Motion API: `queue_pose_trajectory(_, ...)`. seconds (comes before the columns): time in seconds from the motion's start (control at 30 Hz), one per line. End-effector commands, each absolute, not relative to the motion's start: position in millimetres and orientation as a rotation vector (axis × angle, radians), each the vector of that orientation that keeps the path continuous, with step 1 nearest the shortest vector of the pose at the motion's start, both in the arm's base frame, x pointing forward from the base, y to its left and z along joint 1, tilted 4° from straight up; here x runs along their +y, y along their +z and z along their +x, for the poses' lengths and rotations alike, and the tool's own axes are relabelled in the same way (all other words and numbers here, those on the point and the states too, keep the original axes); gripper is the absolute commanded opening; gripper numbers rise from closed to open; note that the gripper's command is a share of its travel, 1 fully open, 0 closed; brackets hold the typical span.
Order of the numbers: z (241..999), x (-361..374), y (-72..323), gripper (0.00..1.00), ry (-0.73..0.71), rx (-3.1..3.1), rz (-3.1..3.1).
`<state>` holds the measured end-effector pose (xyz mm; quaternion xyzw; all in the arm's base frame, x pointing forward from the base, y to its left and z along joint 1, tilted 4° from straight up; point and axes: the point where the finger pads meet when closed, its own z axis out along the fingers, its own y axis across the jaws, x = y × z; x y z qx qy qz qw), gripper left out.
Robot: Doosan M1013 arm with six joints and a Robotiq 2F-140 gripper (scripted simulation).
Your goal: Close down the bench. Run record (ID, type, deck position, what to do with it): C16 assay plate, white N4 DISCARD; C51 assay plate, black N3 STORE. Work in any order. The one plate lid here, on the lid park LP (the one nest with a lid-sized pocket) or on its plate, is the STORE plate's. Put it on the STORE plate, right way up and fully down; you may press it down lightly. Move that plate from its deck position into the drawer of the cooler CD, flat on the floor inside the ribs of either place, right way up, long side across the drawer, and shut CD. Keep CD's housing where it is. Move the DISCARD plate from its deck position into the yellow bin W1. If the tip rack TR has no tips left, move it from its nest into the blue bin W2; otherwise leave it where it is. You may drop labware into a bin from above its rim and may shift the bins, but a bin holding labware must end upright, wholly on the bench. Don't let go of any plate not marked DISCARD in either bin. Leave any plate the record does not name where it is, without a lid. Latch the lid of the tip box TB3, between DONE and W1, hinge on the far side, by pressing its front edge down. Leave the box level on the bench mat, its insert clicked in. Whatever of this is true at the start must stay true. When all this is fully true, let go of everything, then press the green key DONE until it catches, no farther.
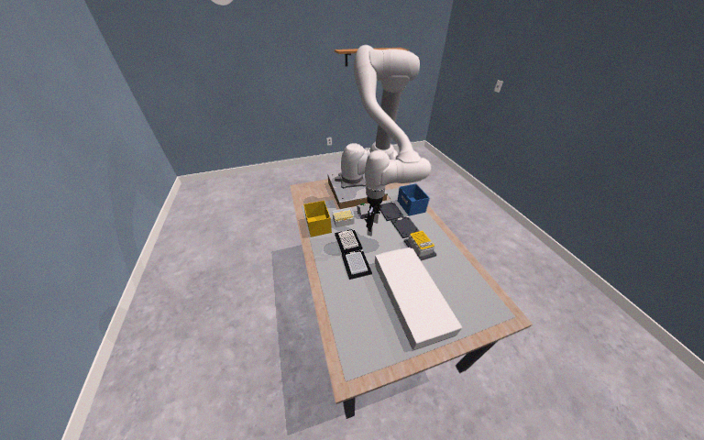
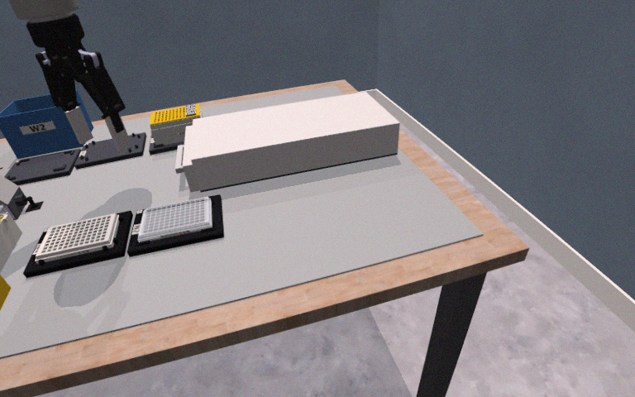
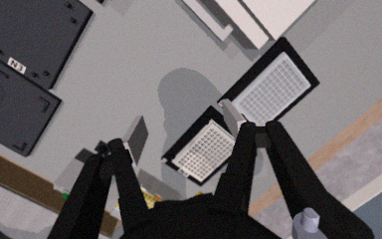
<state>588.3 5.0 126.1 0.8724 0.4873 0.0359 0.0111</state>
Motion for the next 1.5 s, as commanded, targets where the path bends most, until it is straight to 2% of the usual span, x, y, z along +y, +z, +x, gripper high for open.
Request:
queue_pose_trajectory(0.0, 582, -11, 127, 0.66, 0.110, 1.317, 2.826)
queue_pose_trajectory(0.9, 546, -96, 131, 0.66, 0.117, 0.190, 3.139)
queue_pose_trajectory(1.13, 536, -122, 132, 0.66, 0.117, 0.190, 3.139)
queue_pose_trajectory(1.47, 536, -122, 132, 0.66, 0.117, 0.190, 3.139)
